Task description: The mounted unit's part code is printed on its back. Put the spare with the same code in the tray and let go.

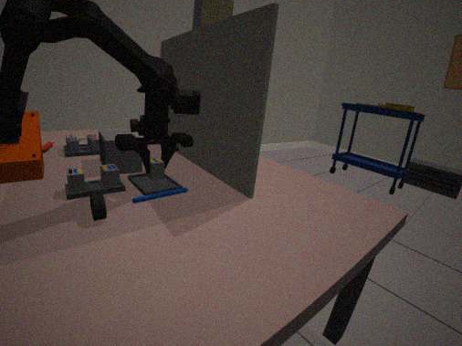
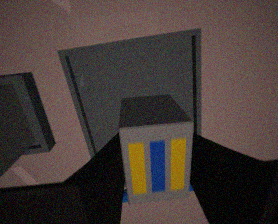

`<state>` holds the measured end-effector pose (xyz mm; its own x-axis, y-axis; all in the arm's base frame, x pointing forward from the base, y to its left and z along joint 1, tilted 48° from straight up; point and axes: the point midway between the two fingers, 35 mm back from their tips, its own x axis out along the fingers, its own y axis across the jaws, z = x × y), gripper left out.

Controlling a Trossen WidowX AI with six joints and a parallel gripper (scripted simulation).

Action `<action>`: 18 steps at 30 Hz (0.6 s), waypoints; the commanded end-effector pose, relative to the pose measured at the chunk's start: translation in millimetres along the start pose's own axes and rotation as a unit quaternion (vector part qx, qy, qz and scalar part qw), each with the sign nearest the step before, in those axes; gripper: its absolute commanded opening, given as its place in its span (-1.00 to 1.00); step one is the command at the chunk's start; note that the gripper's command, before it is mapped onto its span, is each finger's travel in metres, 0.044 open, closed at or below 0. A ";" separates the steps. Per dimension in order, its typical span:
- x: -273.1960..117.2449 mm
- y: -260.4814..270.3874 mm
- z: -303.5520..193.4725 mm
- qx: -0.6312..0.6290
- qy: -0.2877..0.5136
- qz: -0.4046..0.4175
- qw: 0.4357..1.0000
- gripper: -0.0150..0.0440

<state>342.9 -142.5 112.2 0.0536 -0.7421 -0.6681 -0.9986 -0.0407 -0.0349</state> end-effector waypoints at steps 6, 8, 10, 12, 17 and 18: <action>6.6 2.1 -1.7 -0.002 0.004 0.000 1.000 -0.49; 5.6 1.4 -0.6 0.000 0.001 0.000 1.000 -0.40; 5.6 1.4 -0.6 0.000 0.001 0.000 1.000 -0.22; 5.6 1.4 -0.6 0.000 0.001 0.000 1.000 -0.05; 5.6 1.4 -0.6 0.000 0.001 0.000 1.000 0.40; 5.6 1.4 -0.6 0.000 0.001 0.000 1.000 0.49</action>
<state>341.8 -147.3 108.8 0.0540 -0.7439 -0.6661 -0.9985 -0.0417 -0.0344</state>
